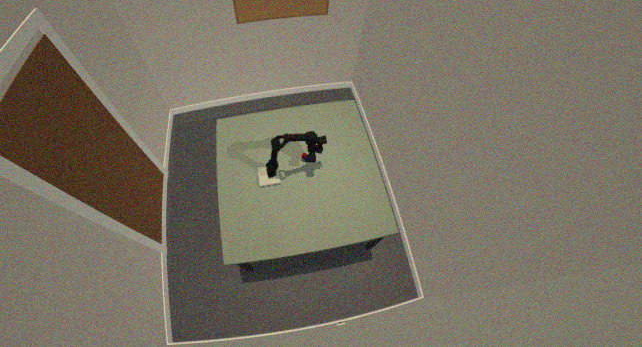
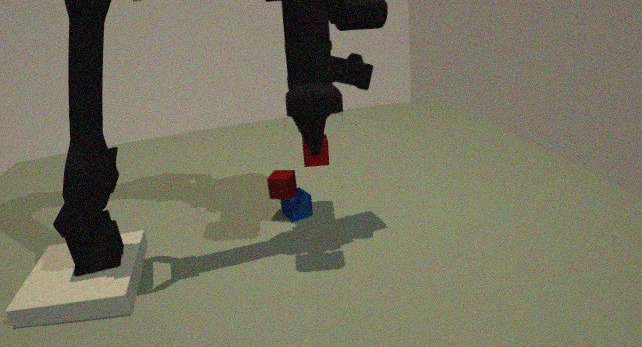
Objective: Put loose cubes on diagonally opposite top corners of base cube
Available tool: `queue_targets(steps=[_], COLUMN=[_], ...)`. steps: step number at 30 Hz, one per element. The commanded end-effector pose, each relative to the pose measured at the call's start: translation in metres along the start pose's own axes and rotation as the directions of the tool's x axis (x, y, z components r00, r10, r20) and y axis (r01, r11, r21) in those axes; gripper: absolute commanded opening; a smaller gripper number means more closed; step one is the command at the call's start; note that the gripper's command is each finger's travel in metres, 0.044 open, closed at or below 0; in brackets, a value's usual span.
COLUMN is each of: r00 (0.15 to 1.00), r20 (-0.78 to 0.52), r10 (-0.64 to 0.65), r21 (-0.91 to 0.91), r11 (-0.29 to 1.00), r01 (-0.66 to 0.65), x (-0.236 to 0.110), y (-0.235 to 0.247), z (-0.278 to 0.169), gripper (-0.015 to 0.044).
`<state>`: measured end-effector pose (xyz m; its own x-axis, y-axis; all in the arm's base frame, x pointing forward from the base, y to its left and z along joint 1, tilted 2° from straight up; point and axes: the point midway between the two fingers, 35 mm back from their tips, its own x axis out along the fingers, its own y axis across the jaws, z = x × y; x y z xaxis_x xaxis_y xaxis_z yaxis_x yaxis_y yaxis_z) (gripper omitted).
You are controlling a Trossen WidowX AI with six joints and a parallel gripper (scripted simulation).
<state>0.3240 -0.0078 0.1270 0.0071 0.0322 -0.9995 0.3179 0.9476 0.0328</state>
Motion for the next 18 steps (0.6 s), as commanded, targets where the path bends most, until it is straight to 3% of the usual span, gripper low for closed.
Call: queue_targets(steps=[1, 9, 18], r00=[1.0, 1.0, 1.0], r20=[0.003, 0.001, 0.001], r10=[0.007, 0.009, 0.009], r21=[0.088, 0.269, 0.279], r11=[0.996, 0.963, 0.96], r01=[-0.007, -0.009, -0.009], x=[0.0, 0.001, 0.015], y=[0.011, 0.031, 0.031], z=[-0.005, -0.016, -0.017], gripper=[0.0105, 0.0105, 0.0105])
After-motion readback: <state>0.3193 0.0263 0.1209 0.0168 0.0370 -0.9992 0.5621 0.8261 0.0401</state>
